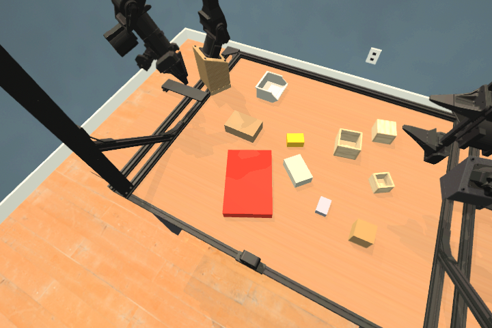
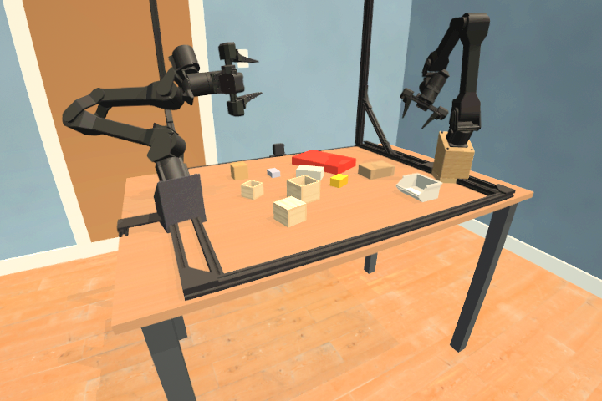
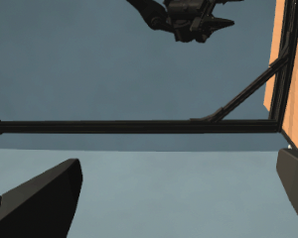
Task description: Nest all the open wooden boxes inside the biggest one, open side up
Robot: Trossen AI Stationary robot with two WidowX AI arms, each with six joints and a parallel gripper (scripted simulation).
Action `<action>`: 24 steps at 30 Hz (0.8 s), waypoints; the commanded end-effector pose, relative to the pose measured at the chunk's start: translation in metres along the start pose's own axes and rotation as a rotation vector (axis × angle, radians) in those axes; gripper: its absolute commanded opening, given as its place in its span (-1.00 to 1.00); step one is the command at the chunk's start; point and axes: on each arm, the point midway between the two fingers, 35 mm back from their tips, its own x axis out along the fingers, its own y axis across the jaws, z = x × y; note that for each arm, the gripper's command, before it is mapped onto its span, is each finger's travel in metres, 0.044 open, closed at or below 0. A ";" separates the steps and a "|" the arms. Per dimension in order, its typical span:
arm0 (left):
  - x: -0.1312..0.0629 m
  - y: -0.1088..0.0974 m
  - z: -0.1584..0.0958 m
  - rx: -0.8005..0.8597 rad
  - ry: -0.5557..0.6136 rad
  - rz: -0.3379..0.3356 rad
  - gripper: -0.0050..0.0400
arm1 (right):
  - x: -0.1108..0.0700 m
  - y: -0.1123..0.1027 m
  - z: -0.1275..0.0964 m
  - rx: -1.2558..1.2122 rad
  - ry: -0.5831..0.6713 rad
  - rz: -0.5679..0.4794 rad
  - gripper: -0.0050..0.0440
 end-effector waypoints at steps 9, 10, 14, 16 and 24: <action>0.000 0.000 0.000 0.000 0.000 0.000 1.00 | 0.000 0.000 0.000 0.000 0.000 0.000 0.84; 0.000 0.000 0.000 0.000 0.000 0.000 1.00 | 0.000 0.000 0.000 0.000 0.000 0.000 0.84; 0.000 0.000 0.000 0.000 0.000 0.000 1.00 | 0.000 0.000 0.000 0.000 0.000 0.000 0.84; 0.000 0.000 0.000 0.000 0.000 0.000 1.00 | 0.000 0.000 0.000 0.000 0.000 0.000 0.84; 0.023 0.034 -0.026 -0.265 -0.050 -0.188 1.00 | 0.011 0.006 -0.020 -0.367 0.022 -0.002 0.84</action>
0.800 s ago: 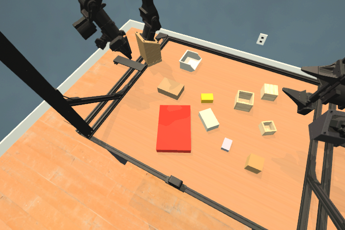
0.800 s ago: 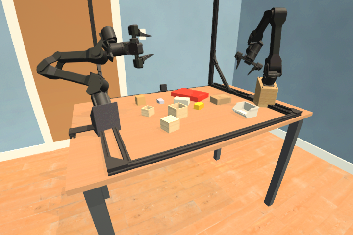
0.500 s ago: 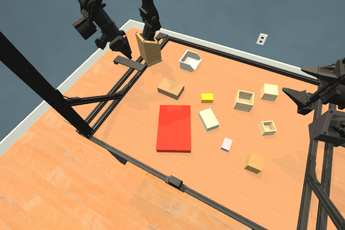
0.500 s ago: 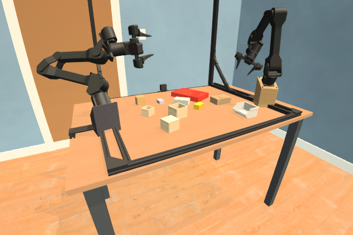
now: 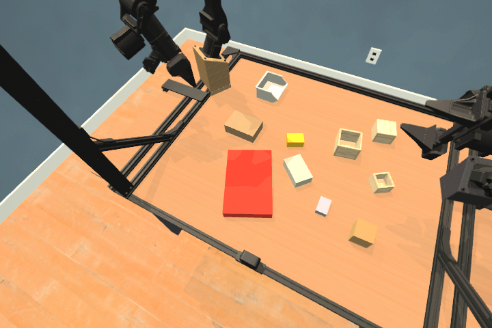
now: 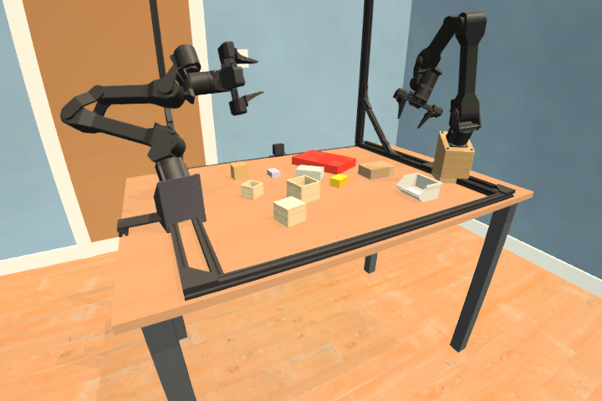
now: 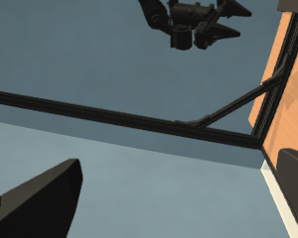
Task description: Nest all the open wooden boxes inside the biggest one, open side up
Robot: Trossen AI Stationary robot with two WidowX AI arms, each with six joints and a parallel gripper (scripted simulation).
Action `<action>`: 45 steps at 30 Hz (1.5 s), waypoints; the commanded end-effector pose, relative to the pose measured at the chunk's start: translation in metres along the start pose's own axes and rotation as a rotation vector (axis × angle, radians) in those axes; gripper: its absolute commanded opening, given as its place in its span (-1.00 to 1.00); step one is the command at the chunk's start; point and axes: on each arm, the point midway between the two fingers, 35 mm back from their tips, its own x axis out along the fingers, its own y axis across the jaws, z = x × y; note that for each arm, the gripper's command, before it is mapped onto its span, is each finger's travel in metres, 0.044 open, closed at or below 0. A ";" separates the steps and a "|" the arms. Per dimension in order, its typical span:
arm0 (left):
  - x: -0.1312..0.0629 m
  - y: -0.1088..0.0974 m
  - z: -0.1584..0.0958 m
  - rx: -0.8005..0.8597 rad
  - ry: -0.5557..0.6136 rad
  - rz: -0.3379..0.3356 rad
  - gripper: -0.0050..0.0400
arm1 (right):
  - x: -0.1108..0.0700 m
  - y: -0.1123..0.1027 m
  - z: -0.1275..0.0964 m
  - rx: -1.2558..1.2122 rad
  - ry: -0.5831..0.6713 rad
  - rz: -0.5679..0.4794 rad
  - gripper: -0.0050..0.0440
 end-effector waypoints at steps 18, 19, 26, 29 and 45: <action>0.075 0.081 -0.108 -0.821 -0.068 -0.417 1.00 | 0.029 0.029 -0.060 -1.038 0.062 0.037 0.84; 0.079 0.083 -0.115 -0.862 -0.066 -0.431 1.00 | 0.030 0.030 -0.063 -1.089 0.064 0.040 0.84; 0.104 0.085 -0.162 -1.114 -0.043 -0.500 1.00 | 0.036 0.036 -0.082 -1.392 0.075 0.063 0.84; 0.113 0.083 -0.182 -1.213 -0.029 -0.521 1.00 | 0.038 0.038 -0.089 -1.528 0.078 0.074 0.84; 0.142 0.057 -0.262 -1.608 0.064 -0.566 1.00 | 0.045 0.046 -0.120 -1.998 0.082 0.125 0.84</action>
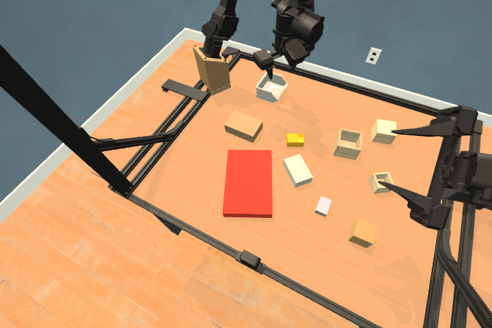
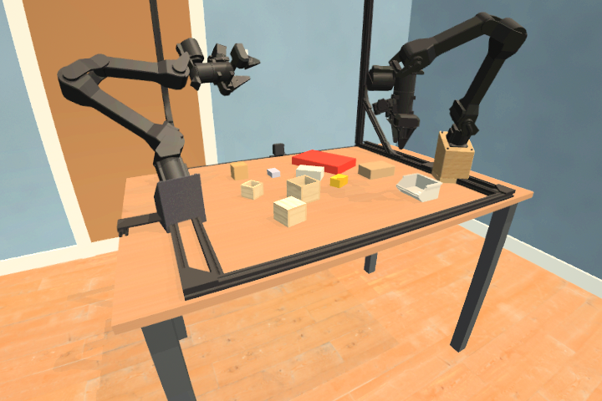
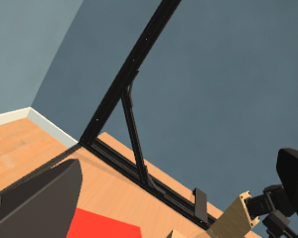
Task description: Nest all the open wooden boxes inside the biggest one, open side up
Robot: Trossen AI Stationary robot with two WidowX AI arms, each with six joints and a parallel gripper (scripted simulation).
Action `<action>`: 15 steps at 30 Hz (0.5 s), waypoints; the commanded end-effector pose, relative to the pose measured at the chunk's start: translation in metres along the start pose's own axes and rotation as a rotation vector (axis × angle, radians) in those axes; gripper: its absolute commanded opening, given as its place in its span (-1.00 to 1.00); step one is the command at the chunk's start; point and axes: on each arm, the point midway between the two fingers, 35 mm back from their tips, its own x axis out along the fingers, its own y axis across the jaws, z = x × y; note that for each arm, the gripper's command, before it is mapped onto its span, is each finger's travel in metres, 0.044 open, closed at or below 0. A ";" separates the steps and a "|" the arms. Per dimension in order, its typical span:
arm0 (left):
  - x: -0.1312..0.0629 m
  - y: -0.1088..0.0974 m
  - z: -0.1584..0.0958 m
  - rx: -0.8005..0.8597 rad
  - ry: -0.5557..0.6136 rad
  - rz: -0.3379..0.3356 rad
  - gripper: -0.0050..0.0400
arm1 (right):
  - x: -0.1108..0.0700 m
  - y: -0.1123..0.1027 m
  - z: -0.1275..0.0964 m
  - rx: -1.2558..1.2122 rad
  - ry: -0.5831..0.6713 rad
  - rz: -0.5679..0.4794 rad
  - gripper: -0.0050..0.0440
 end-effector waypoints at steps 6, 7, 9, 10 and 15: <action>-0.001 0.004 0.000 -0.030 -0.009 -0.005 1.00 | 0.001 0.001 0.003 -0.029 -0.001 -0.001 0.84; -0.001 0.004 0.000 -0.030 -0.009 -0.005 1.00 | 0.002 0.001 0.002 -0.031 0.002 -0.001 0.84; -0.001 0.004 0.000 -0.030 -0.009 -0.005 1.00 | 0.004 0.000 -0.001 -0.038 0.018 -0.004 0.84; -0.001 0.004 0.000 -0.030 -0.009 -0.005 1.00 | 0.006 -0.001 -0.004 -0.043 0.030 -0.006 0.84; -0.001 0.004 0.000 -0.030 -0.009 -0.005 1.00 | 0.016 -0.010 -0.022 -0.077 0.113 -0.018 0.84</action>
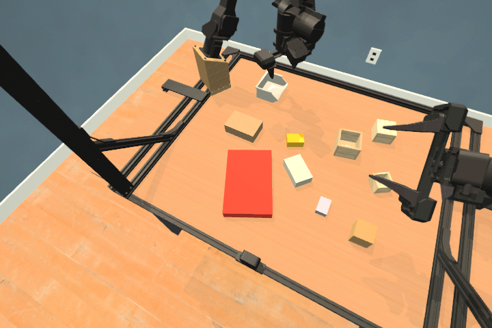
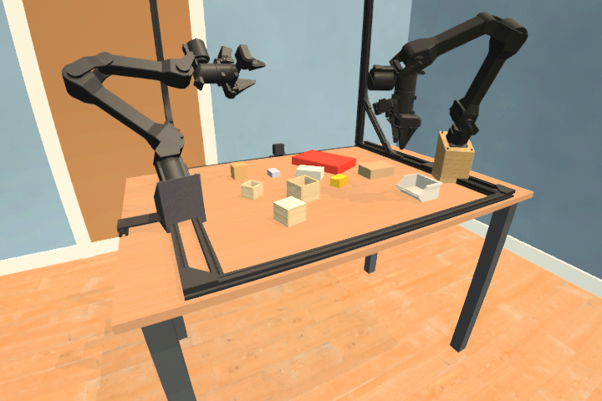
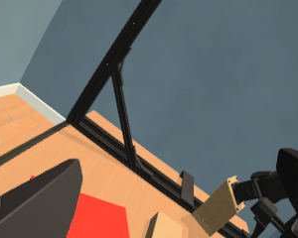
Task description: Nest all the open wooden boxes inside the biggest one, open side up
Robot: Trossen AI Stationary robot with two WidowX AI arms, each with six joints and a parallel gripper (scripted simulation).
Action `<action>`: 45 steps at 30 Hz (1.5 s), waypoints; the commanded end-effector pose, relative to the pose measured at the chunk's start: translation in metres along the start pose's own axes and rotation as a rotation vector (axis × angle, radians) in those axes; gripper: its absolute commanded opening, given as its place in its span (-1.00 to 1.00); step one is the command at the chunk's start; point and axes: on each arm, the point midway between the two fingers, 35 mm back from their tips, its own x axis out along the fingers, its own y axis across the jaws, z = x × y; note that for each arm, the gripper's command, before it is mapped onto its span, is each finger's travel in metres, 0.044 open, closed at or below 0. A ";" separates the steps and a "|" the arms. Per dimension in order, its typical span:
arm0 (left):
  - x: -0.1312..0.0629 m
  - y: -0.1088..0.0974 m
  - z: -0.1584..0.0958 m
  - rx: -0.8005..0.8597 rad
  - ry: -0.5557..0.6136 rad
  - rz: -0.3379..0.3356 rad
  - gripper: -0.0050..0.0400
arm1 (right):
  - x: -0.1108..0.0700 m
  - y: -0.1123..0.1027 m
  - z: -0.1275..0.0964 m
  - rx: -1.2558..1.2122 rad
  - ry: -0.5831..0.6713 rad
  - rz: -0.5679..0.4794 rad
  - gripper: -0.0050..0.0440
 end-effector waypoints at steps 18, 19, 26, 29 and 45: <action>0.000 0.000 0.001 -0.010 -0.004 -0.005 1.00 | 0.041 -0.085 -0.199 -0.133 0.817 0.054 0.84; 0.000 0.000 0.001 -0.010 -0.004 -0.005 1.00 | 0.038 -0.091 -0.215 -0.122 0.879 0.073 0.84; 0.000 0.000 0.001 -0.010 -0.004 -0.005 1.00 | -0.007 -0.119 -0.315 0.044 1.238 0.252 0.84; 0.000 0.000 0.001 -0.010 -0.004 -0.005 1.00 | -0.030 -0.123 -0.345 0.146 1.337 0.338 0.84; 0.000 0.000 0.001 -0.010 -0.004 -0.005 1.00 | -0.088 -0.117 -0.400 0.472 1.469 0.568 0.84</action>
